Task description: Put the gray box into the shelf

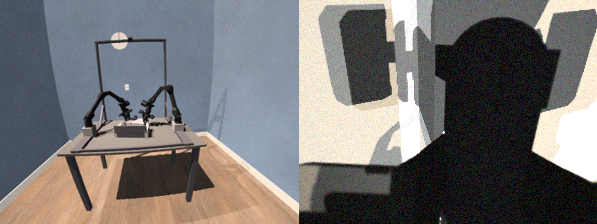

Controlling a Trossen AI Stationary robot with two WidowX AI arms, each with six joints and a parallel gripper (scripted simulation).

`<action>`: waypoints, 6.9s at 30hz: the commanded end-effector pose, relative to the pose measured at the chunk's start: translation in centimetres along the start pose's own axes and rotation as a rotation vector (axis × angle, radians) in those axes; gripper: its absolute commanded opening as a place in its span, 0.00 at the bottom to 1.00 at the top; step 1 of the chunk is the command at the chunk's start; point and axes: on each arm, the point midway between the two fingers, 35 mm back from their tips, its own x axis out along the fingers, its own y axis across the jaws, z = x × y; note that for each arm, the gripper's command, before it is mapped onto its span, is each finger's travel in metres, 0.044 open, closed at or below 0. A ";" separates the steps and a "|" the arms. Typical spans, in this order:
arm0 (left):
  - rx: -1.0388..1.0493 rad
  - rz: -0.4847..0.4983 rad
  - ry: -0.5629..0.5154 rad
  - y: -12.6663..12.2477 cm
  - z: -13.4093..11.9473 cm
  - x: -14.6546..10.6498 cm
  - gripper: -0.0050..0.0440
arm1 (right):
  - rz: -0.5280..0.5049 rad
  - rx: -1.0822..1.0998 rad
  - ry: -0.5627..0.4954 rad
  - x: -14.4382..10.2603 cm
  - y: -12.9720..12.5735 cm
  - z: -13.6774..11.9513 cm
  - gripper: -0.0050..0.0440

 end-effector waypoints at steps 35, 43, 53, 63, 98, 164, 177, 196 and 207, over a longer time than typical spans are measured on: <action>0.003 0.062 -0.017 2.9 -1.1 -6.7 0.31 | -0.015 0.029 -0.060 -7.2 -3.3 -0.8 0.31; -0.036 0.083 -0.012 2.8 -1.4 -7.4 0.31 | -0.018 0.003 -0.097 -7.7 -3.8 -2.3 0.31; -0.149 0.082 0.035 2.7 -1.0 -8.1 0.31 | -0.027 -0.111 -0.140 -7.8 -4.6 -4.8 0.31; -0.228 0.078 0.069 2.7 -0.9 -8.5 0.31 | -0.034 -0.192 -0.169 -7.8 -5.3 -6.7 0.31; -0.251 0.076 0.085 1.3 -5.5 -8.8 0.31 | -0.037 -0.220 -0.174 -6.7 -6.4 -11.7 0.31; -0.229 0.057 0.104 -2.3 -19.4 -9.5 0.31 | -0.044 -0.223 -0.139 -4.2 -9.4 -25.3 0.31; -0.228 0.057 0.105 -2.6 -20.7 -9.4 0.31 | -0.040 -0.225 -0.134 -3.8 -9.5 -26.6 0.31; -0.228 0.057 0.105 -2.6 -20.7 -9.3 0.51 | -0.028 -0.232 -0.119 -3.8 -9.5 -26.6 0.50; -0.223 0.077 0.111 -2.3 -20.6 -12.4 1.00 | -0.047 -0.228 -0.124 -6.7 -10.0 -26.7 1.00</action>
